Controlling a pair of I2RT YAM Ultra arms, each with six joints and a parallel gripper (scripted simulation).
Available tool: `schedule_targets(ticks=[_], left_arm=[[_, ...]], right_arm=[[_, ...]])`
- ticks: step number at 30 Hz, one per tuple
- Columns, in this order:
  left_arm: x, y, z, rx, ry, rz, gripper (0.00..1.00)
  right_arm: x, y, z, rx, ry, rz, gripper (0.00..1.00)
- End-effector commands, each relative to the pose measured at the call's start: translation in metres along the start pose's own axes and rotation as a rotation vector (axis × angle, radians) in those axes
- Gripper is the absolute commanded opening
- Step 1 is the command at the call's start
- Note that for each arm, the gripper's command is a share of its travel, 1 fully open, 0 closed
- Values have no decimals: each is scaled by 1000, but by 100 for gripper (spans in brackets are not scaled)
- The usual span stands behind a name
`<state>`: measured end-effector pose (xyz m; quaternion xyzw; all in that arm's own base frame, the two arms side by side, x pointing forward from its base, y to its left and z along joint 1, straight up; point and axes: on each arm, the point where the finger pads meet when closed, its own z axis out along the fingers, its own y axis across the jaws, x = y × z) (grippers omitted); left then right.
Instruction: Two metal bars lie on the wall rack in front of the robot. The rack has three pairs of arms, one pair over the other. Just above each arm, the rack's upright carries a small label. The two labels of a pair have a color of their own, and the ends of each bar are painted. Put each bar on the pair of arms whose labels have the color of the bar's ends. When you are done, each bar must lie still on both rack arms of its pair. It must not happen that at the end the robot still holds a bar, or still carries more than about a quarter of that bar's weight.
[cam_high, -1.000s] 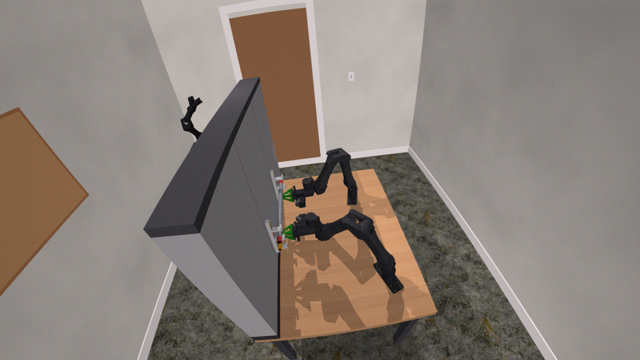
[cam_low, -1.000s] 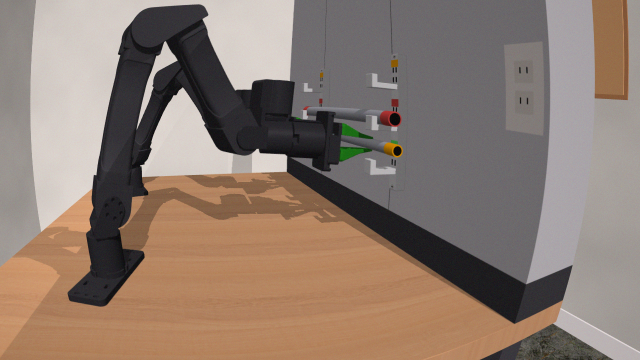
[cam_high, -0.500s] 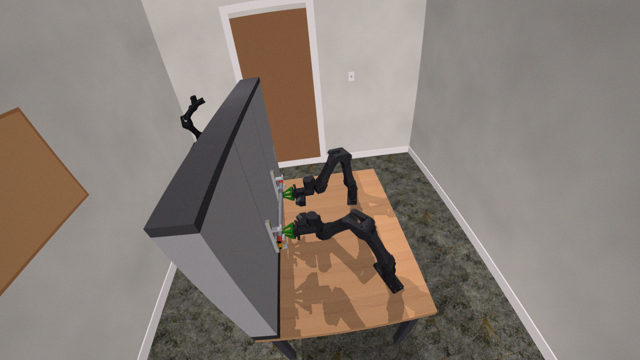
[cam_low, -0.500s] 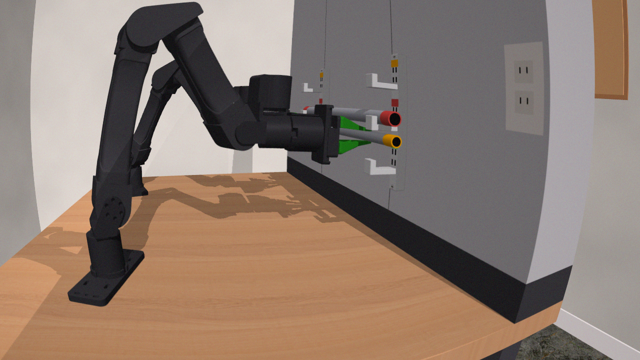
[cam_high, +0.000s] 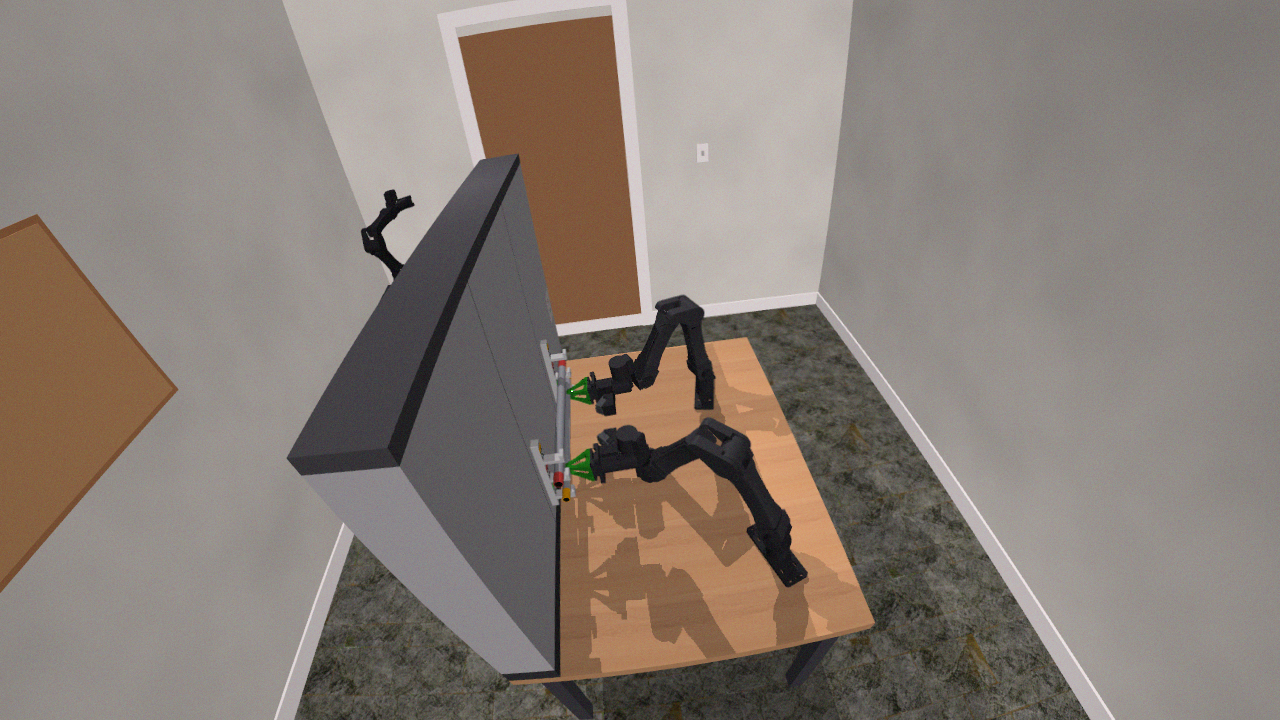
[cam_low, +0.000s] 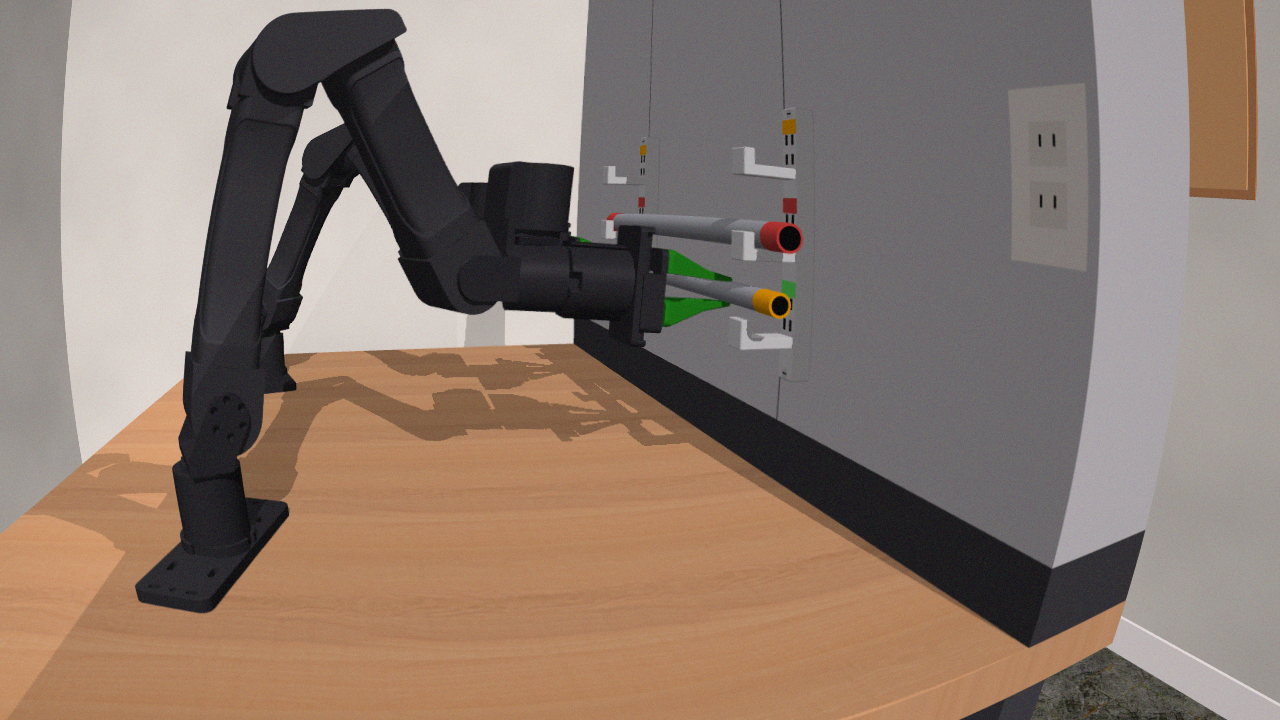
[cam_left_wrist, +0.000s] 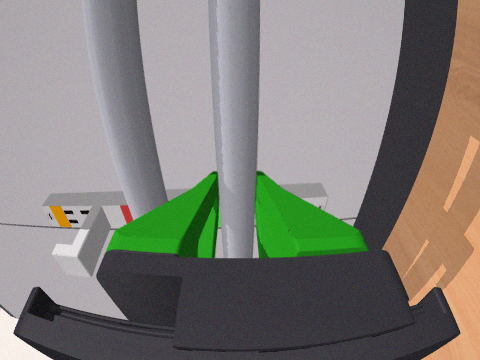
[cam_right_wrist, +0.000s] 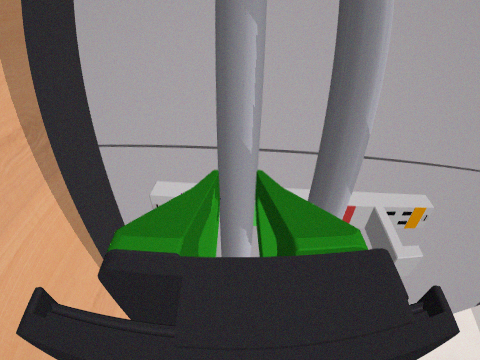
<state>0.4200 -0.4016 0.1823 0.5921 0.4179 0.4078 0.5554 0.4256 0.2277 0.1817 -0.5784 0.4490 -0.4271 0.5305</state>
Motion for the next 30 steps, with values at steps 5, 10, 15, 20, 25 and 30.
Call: schedule_targets(ticks=[5, 10, 15, 20, 25, 30], left_arm=[[0, 24, -13, -51, 2, -17, 0], [0, 25, -17, -51, 2, -17, 0], [0, 25, -20, -51, 2, -17, 0], [0, 23, -24, -51, 2, -17, 0], [0, 21, -28, -51, 2, -17, 0], [0, 19, -32, -51, 2, -17, 0]], right_arm=[[0, -28, -13, 71, 2, 19, 0], [0, -28, -17, 71, 2, 19, 0], [0, -28, -20, 71, 2, 19, 0], [0, -26, -24, 71, 2, 19, 0], [0, -24, -28, 71, 2, 19, 0], [0, -22, -32, 71, 2, 19, 0]])
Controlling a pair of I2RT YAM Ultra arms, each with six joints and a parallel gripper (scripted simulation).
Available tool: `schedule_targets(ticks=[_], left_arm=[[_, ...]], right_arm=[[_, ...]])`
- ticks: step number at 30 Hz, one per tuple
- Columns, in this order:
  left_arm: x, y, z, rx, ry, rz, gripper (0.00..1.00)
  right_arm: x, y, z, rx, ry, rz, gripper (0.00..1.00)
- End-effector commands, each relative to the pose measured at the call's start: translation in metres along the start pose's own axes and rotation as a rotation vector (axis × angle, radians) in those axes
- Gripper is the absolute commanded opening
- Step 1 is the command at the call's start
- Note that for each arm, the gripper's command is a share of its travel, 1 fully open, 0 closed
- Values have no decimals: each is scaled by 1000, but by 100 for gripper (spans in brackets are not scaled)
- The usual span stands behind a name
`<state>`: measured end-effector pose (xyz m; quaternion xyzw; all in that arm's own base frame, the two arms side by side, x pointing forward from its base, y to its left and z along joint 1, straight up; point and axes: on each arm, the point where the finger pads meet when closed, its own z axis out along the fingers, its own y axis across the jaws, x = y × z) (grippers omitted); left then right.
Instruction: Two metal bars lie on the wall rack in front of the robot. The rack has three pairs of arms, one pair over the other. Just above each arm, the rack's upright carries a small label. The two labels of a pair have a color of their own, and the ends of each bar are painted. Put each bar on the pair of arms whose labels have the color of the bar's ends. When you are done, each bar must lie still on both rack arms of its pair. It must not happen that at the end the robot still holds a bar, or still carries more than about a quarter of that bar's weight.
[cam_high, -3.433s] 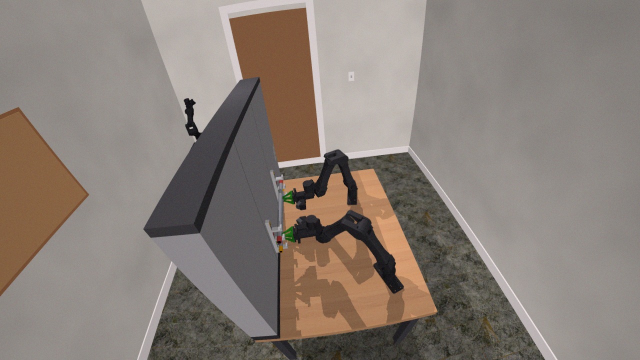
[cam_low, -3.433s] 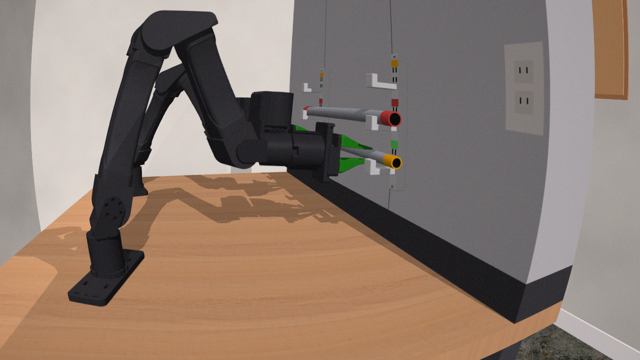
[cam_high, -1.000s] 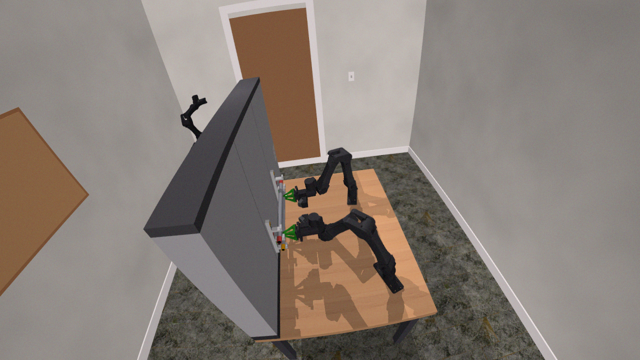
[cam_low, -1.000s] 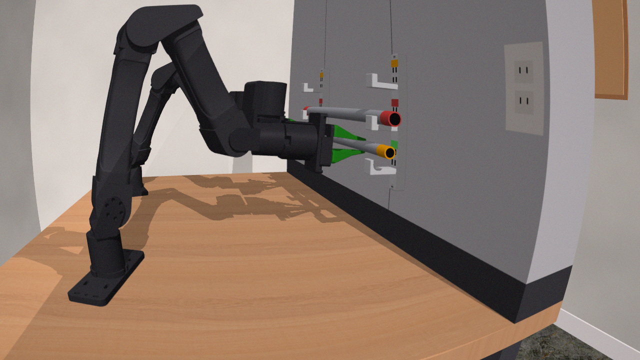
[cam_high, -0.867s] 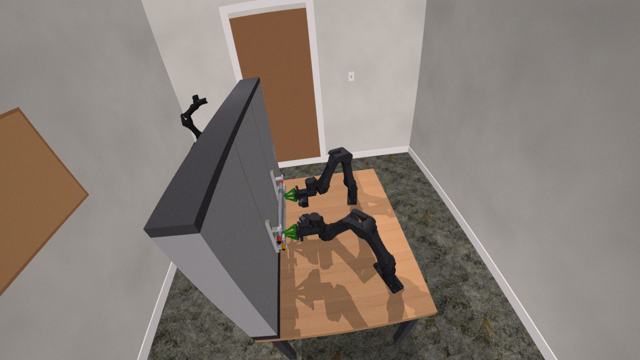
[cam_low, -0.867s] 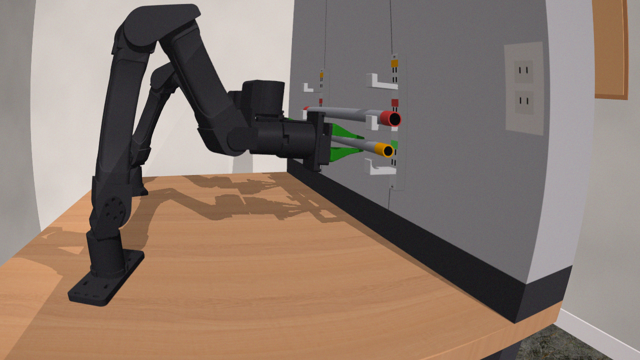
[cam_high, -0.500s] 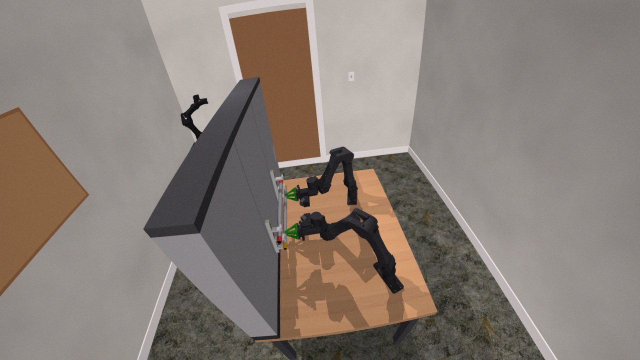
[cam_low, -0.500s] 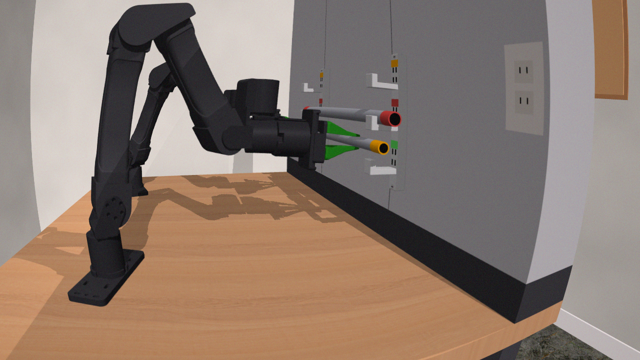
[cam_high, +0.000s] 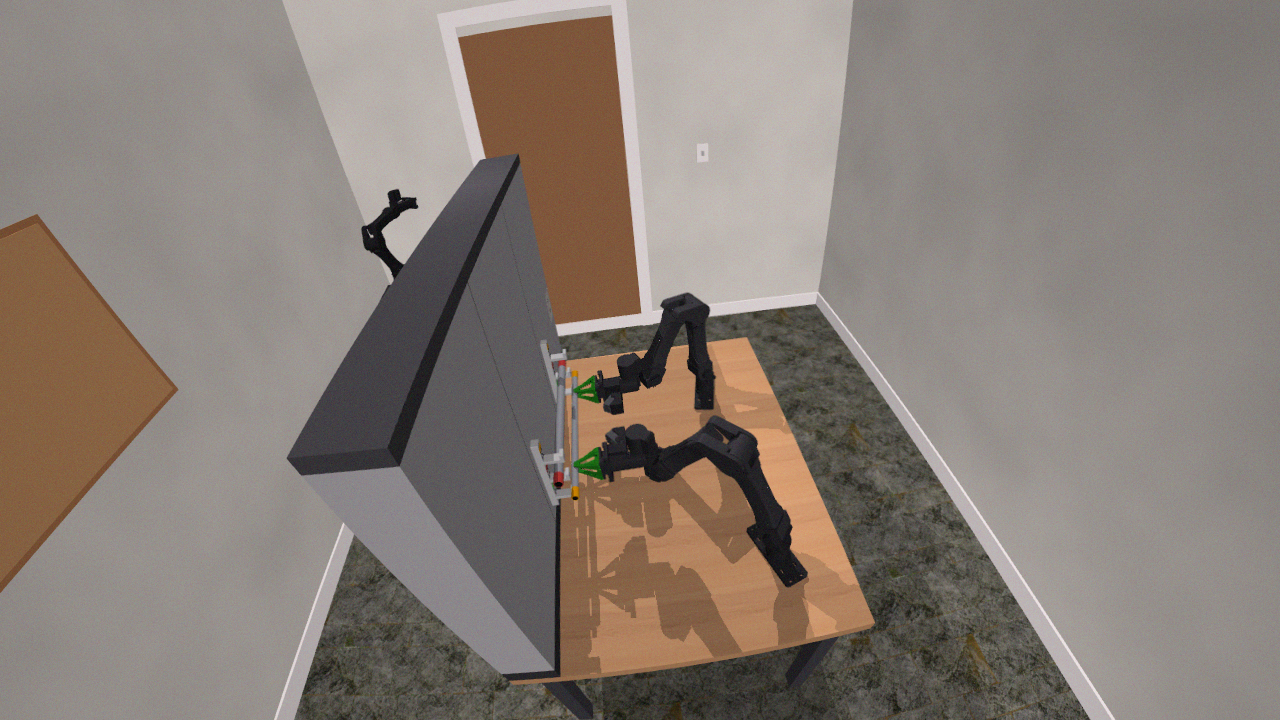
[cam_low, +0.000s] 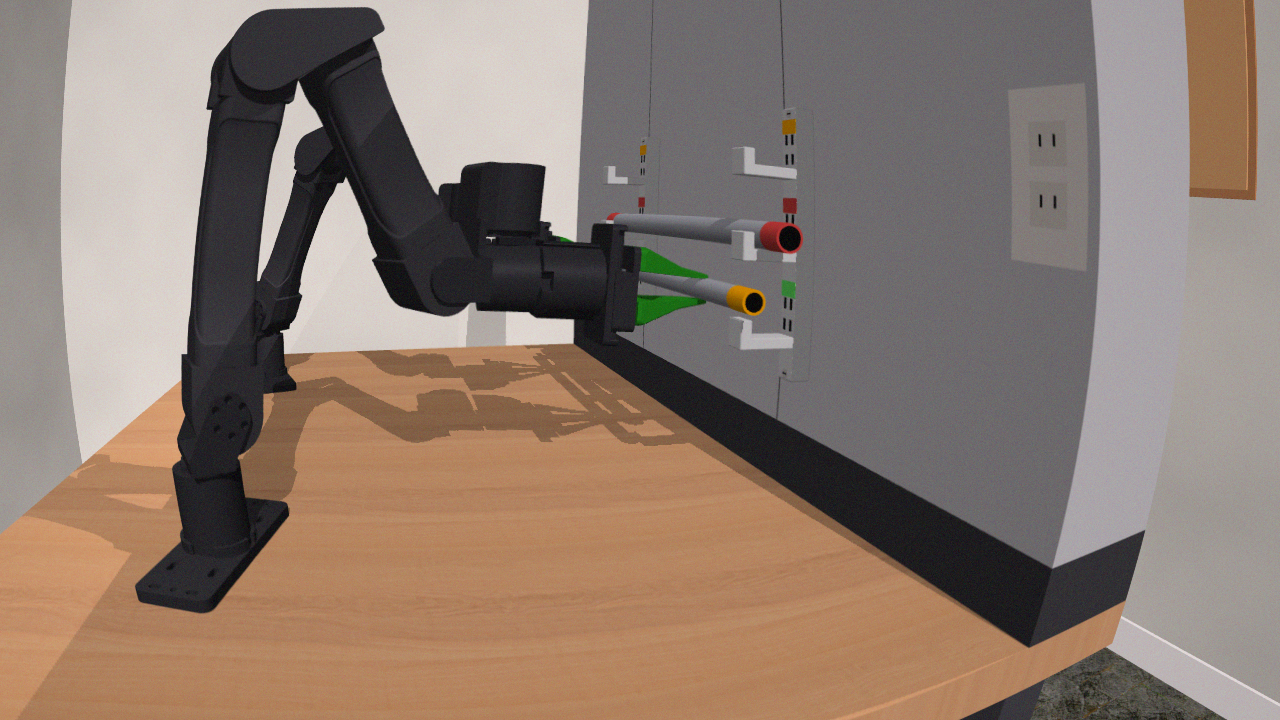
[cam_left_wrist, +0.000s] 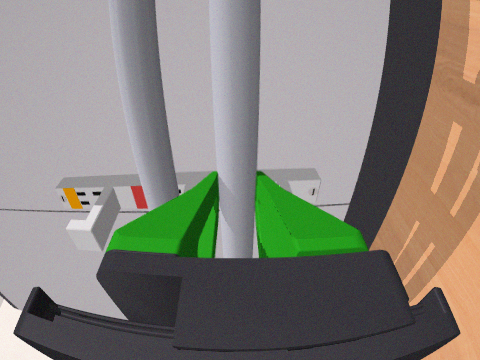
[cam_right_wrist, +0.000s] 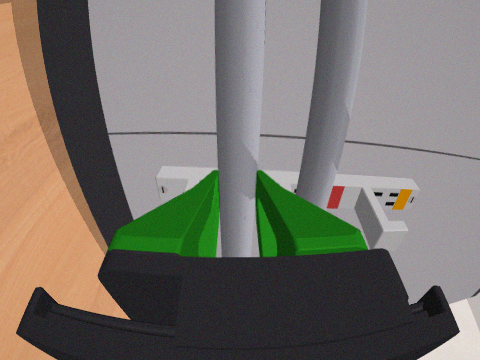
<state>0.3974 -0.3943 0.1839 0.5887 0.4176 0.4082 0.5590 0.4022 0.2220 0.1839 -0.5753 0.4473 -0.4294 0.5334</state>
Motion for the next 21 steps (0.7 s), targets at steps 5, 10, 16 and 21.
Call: schedule_targets(ticks=[5, 10, 16, 21], left_arm=[[0, 24, -9, -43, 2, -12, 0], [0, 32, -9, -43, 2, -12, 0], [0, 43, -9, -43, 2, -12, 0], [0, 48, -10, -43, 2, -12, 0]], right_arm=[[0, -26, -8, 61, 1, 18, 0], [0, -35, -9, 61, 1, 18, 0], [0, -44, -9, 61, 1, 18, 0], [1, -50, -10, 61, 1, 18, 0]])
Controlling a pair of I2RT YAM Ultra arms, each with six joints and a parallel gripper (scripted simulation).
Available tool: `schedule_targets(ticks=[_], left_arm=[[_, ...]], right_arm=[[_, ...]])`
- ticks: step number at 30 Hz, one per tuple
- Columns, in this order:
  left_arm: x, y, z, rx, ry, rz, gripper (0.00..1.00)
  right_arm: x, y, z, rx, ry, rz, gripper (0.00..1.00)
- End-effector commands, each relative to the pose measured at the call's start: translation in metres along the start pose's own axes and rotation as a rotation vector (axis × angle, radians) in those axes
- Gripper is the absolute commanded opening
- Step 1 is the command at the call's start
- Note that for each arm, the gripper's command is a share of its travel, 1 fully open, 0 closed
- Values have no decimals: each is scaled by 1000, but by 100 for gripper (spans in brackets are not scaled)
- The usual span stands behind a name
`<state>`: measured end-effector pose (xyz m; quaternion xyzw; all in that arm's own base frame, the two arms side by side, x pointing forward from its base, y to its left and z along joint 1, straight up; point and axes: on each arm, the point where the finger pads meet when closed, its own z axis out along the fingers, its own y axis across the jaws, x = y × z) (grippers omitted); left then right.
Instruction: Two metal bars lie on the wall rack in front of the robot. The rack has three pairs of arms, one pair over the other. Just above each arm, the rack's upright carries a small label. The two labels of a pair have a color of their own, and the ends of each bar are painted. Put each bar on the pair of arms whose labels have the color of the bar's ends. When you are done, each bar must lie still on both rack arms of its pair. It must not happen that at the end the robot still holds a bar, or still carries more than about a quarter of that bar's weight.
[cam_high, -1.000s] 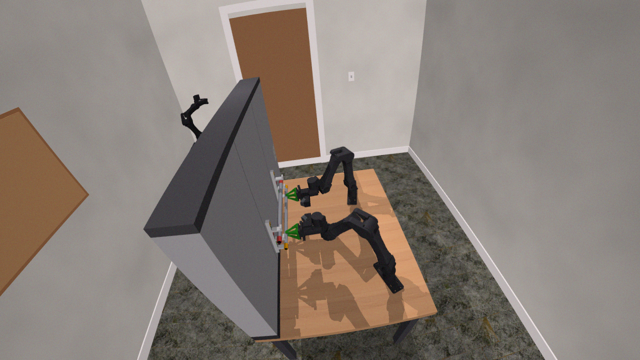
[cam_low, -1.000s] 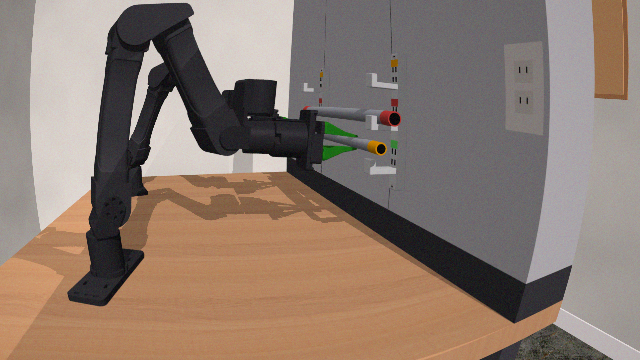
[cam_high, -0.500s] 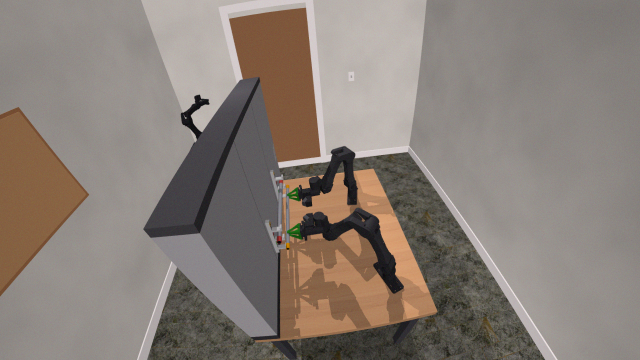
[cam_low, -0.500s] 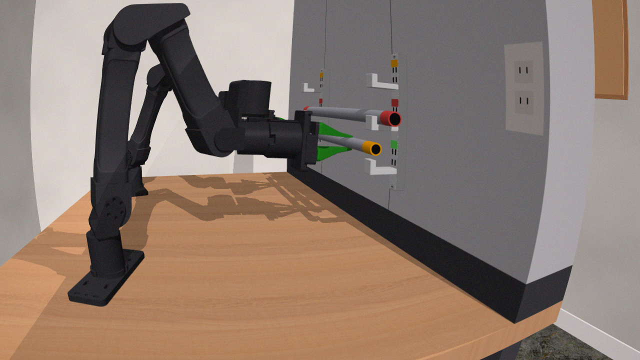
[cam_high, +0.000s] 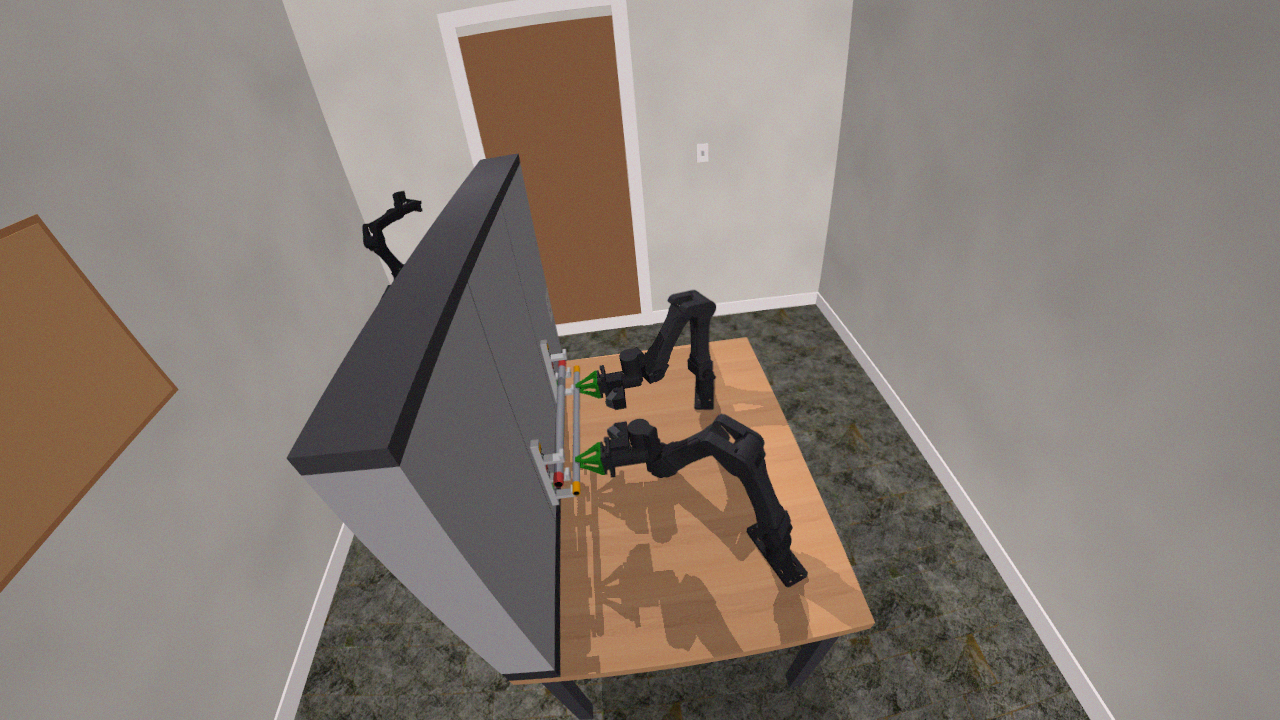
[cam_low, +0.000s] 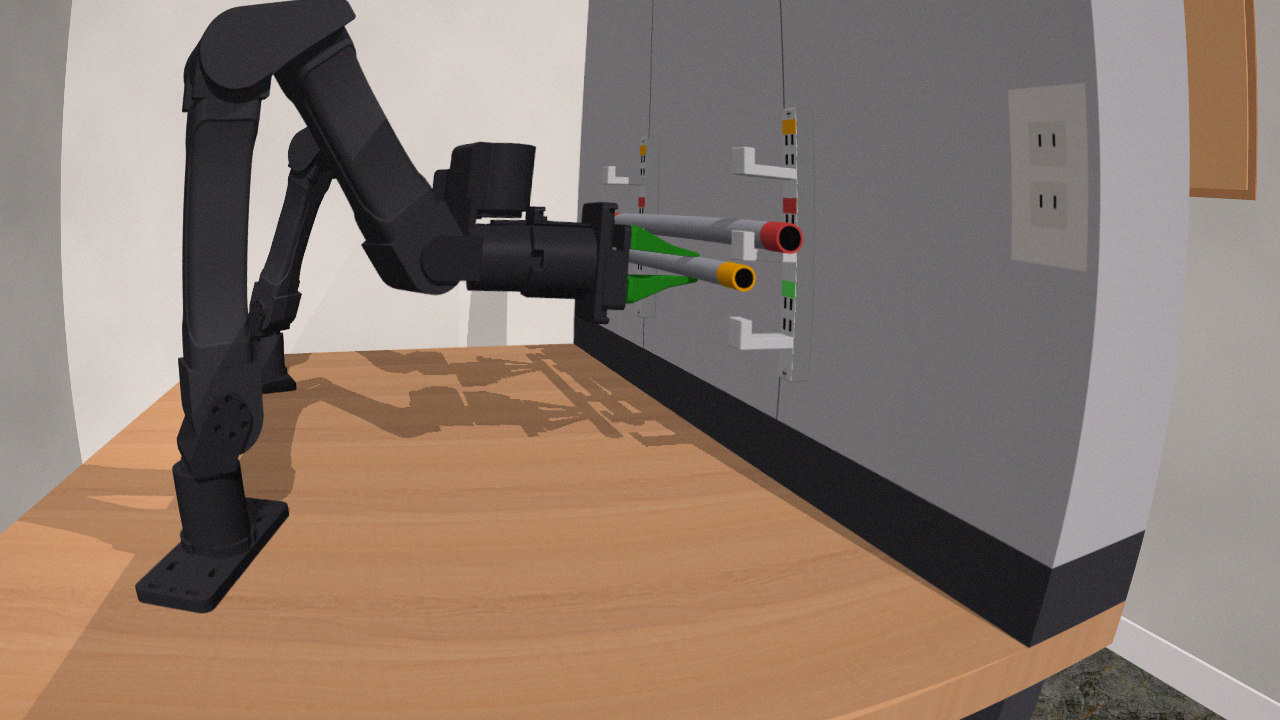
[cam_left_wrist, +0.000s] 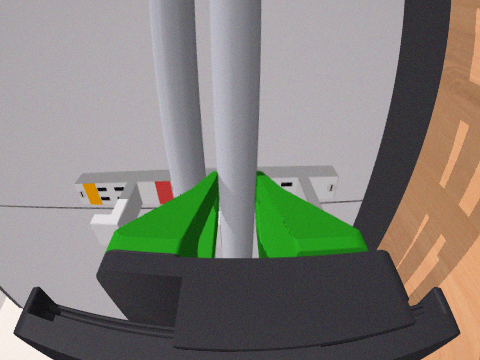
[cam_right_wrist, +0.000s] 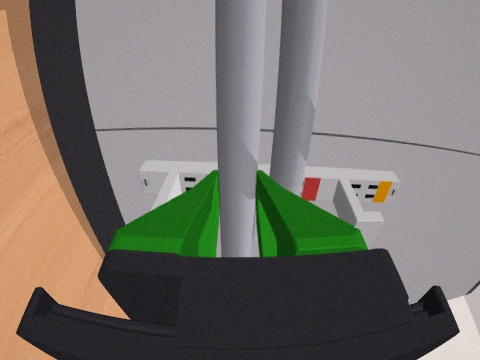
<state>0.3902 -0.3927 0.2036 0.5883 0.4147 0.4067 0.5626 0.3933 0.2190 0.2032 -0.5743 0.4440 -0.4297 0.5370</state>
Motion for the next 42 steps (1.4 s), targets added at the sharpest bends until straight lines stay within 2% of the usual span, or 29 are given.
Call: schedule_targets(ticks=[1, 42], left_arm=[[1, 31, -1, -37, 10, -11, 0], [2, 100, -4, -37, 10, -11, 0]], right_arm=[[-1, -33, 1, 52, 6, 18, 0], [0, -102, -3, 52, 6, 18, 0]])
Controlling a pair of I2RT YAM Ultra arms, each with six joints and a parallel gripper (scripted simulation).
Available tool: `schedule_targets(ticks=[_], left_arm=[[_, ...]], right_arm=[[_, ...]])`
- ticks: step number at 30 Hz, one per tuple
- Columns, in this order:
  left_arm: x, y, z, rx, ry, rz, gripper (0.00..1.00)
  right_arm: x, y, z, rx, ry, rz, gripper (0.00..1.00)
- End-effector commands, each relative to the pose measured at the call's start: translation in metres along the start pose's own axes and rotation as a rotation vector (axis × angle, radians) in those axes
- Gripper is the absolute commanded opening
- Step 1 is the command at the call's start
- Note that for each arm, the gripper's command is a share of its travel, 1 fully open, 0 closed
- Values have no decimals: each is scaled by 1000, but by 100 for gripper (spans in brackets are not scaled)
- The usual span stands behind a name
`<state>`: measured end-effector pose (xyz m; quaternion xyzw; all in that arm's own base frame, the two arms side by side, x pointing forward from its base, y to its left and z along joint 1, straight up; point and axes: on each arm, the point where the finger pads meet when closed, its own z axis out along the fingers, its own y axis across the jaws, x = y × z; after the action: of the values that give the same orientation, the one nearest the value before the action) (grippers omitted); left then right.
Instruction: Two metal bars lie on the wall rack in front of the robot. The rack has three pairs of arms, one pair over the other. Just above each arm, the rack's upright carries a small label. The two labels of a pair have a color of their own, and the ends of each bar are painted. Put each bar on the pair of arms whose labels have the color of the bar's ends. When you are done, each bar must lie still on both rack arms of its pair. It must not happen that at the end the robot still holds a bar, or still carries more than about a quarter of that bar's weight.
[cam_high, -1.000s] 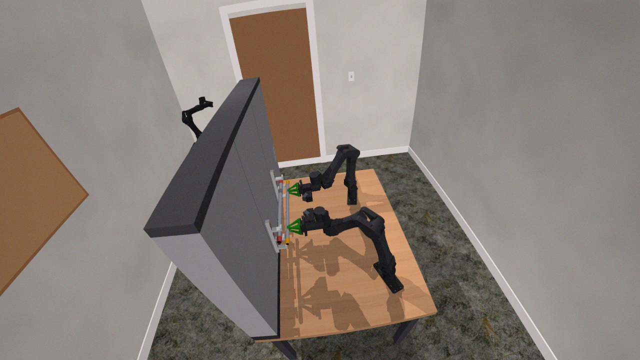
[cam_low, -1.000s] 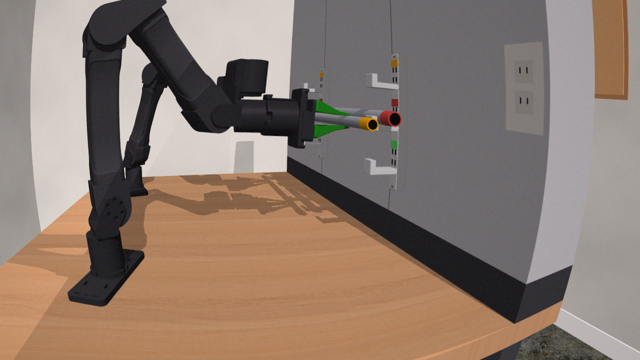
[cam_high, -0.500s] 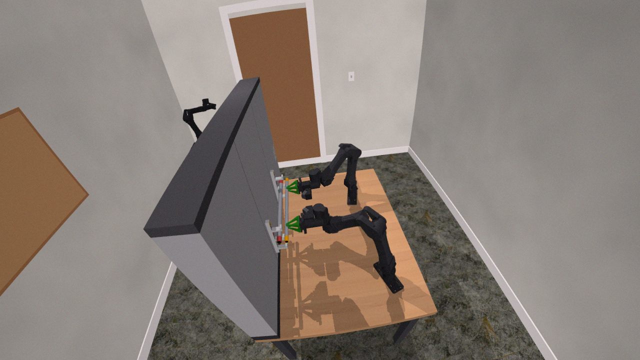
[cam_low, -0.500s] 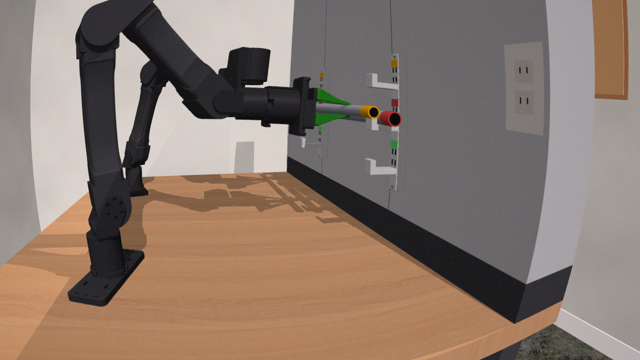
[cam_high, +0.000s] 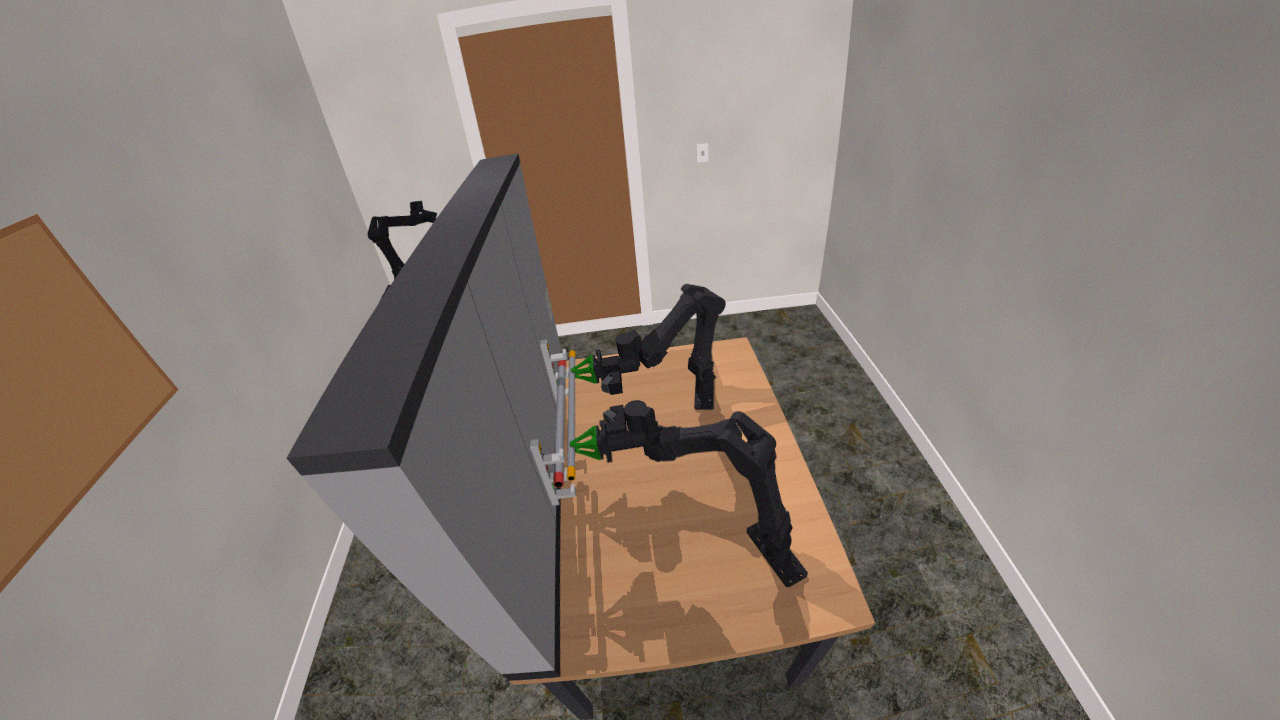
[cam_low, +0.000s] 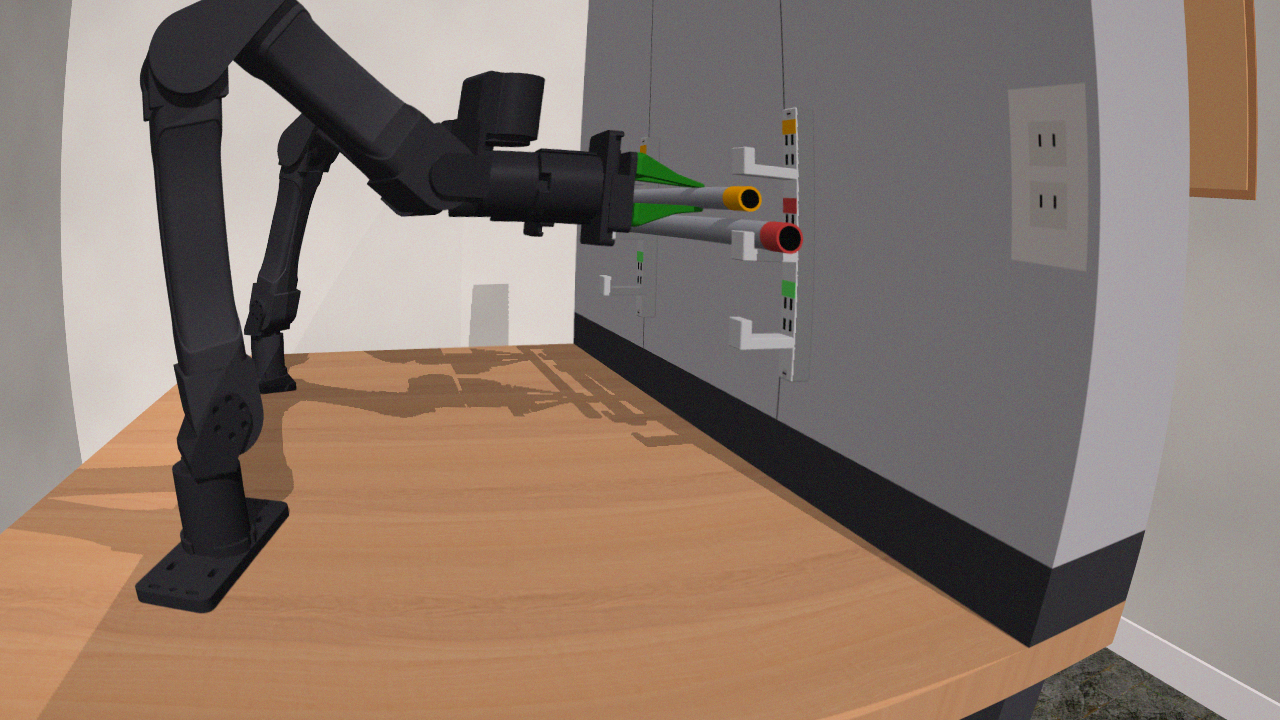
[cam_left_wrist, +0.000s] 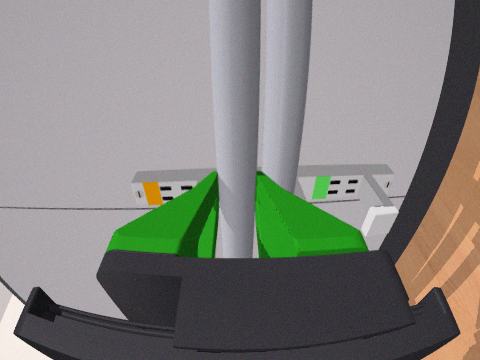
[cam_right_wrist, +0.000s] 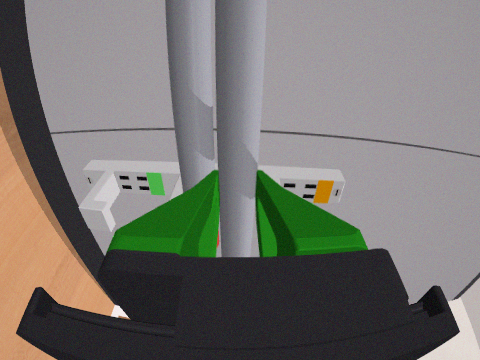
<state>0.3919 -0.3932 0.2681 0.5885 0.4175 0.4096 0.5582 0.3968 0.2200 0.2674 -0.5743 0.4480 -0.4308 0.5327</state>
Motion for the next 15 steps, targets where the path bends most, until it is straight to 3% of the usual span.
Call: schedule_targets(ticks=[1, 15], left_arm=[[1, 37, -4, -42, 0, -15, 0], [2, 58, -5, -42, 1, -15, 0]], right_arm=[[0, -40, -3, 60, -4, 19, 0], [0, -61, -4, 60, -4, 19, 0]])
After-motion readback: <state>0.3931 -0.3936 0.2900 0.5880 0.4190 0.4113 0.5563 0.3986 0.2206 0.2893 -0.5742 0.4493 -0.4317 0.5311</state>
